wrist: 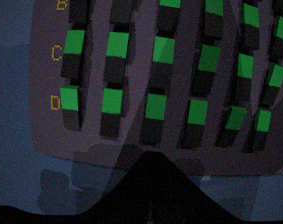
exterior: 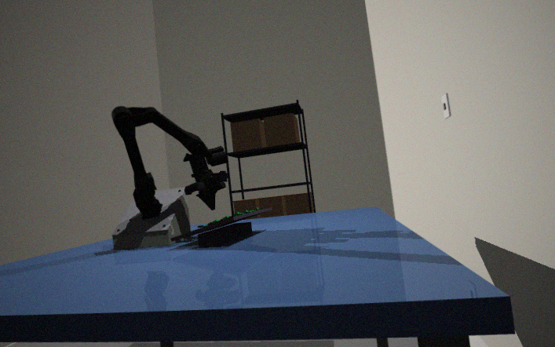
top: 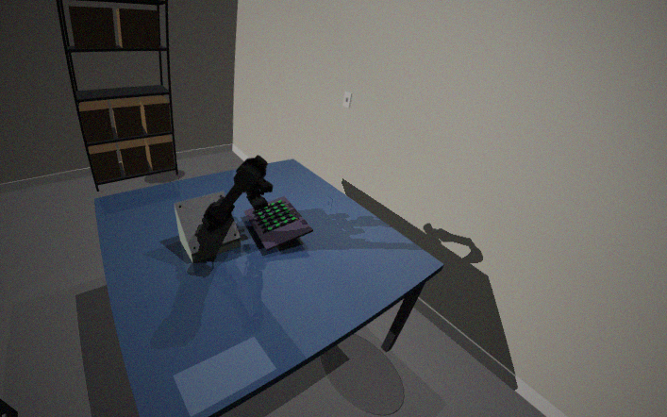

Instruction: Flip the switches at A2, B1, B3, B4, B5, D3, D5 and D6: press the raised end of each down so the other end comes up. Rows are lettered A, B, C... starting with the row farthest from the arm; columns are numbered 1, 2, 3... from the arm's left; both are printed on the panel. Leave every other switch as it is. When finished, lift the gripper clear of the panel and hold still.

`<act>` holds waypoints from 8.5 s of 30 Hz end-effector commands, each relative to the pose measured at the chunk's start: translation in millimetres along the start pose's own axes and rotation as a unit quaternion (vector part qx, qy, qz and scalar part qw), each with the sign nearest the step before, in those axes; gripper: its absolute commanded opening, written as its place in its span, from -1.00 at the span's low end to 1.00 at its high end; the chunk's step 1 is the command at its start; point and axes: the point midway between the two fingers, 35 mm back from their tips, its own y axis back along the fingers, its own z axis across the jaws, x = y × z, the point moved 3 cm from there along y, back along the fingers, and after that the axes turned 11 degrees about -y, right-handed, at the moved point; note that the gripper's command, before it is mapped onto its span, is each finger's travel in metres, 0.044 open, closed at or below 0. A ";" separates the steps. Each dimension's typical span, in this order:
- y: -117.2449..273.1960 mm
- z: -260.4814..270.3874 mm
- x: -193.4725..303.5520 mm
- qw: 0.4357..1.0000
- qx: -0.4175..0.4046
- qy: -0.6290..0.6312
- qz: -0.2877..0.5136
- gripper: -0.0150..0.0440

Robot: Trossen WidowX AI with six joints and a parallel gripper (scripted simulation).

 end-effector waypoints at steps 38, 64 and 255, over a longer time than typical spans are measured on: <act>-40.5 -3.4 4.9 1.000 0.005 0.003 -0.005 -0.49; -43.4 -3.5 4.9 1.000 0.005 0.003 -0.005 -0.49; -39.1 -96.5 -14.1 1.000 0.008 0.004 -0.005 -0.49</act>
